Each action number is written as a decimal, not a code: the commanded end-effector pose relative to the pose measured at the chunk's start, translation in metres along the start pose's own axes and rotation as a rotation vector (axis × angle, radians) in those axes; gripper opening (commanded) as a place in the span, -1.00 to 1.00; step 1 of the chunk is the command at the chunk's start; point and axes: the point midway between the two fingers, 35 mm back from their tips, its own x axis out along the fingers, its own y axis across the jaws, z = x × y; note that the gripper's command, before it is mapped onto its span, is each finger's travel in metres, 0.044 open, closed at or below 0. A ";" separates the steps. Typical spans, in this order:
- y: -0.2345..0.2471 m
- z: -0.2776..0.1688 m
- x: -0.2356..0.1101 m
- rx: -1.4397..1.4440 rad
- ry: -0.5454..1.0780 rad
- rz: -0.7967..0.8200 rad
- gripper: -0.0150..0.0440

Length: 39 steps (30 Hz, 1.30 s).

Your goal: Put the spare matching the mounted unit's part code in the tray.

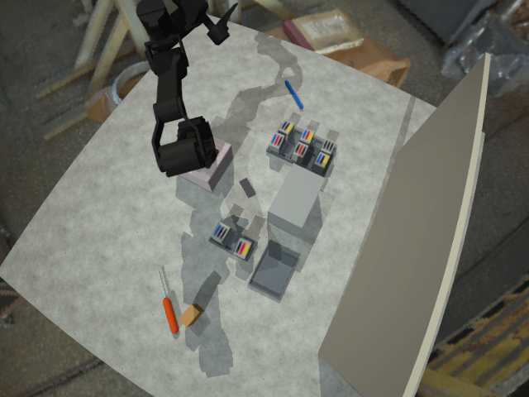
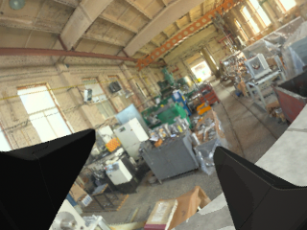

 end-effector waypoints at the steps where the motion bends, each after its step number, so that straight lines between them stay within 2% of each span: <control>1: -0.018 0.003 0.046 -0.236 0.002 -0.126 1.00; 10: -0.095 0.031 0.120 -0.566 0.118 -0.435 1.00; 16: -0.156 0.055 0.144 -0.671 0.239 -0.627 1.00; 21: -0.214 0.081 0.149 -0.695 0.355 -0.797 1.00; 30: -0.323 0.135 0.117 -0.586 0.581 -1.108 1.00; 39: -0.414 0.186 0.034 -0.284 0.792 -1.369 1.00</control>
